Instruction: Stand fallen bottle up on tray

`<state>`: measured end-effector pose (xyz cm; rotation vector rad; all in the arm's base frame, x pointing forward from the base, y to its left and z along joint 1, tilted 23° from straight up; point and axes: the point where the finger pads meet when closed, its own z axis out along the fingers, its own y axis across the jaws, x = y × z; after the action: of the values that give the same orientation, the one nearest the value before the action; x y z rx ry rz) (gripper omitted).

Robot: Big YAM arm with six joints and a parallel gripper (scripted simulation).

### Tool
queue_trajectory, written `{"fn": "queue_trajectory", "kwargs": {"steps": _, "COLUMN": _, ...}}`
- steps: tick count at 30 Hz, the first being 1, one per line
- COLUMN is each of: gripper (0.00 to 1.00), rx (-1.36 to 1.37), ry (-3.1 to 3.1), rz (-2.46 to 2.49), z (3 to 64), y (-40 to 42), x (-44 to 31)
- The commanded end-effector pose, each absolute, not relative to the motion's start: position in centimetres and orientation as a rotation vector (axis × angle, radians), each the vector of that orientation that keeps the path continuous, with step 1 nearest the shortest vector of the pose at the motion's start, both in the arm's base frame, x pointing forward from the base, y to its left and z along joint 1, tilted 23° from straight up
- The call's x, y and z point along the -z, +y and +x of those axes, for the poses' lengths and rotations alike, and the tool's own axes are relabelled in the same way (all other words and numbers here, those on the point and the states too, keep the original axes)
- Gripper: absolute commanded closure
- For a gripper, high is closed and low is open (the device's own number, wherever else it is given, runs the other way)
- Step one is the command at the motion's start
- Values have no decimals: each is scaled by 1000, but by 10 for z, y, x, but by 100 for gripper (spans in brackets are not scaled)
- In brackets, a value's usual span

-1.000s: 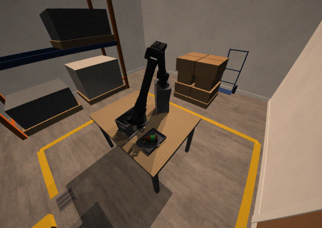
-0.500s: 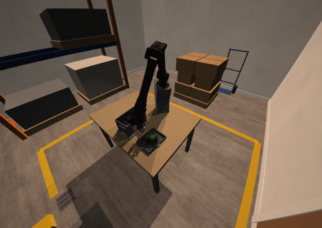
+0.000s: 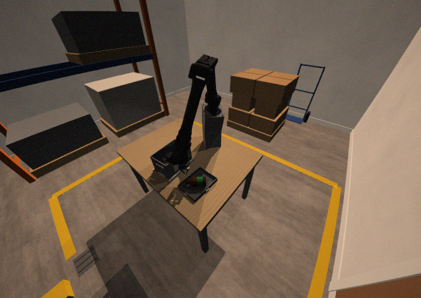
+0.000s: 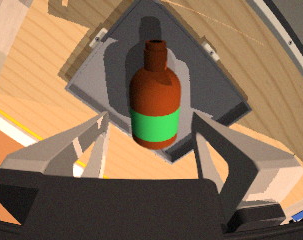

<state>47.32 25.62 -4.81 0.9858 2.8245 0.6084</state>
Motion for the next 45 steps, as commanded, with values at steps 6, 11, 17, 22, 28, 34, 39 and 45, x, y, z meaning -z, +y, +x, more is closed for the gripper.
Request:
{"fn": "queue_trajectory", "kwargs": {"steps": 6, "gripper": 39, "rx": -617, "ry": 2826, "rz": 975, "z": 480, "y": 276, "x": 71}}
{"fn": "queue_trajectory", "kwargs": {"steps": 11, "gripper": 39, "rx": -615, "ry": 2827, "rz": 975, "z": 482, "y": 280, "x": 84}}
{"fn": "queue_trajectory", "kwargs": {"steps": 17, "gripper": 39, "rx": -614, "ry": 2829, "rz": 976, "z": 485, "y": 287, "x": 105}}
{"fn": "queue_trajectory", "kwargs": {"steps": 22, "gripper": 39, "rx": -613, "ry": 2830, "rz": 977, "z": 488, "y": 292, "x": 121}}
{"fn": "queue_trajectory", "kwargs": {"steps": 28, "gripper": 39, "rx": -612, "ry": 2830, "rz": 977, "z": 490, "y": 296, "x": 133}}
{"fn": "queue_trajectory", "kwargs": {"steps": 34, "gripper": 39, "rx": -612, "ry": 2831, "rz": 978, "z": 492, "y": 300, "x": 146}}
{"fn": "queue_trajectory", "kwargs": {"steps": 39, "gripper": 39, "rx": -611, "ry": 2832, "rz": 978, "z": 493, "y": 302, "x": 151}}
{"fn": "queue_trajectory", "kwargs": {"steps": 45, "gripper": 39, "rx": -611, "ry": 2832, "rz": 975, "z": 493, "y": 303, "x": 153}}
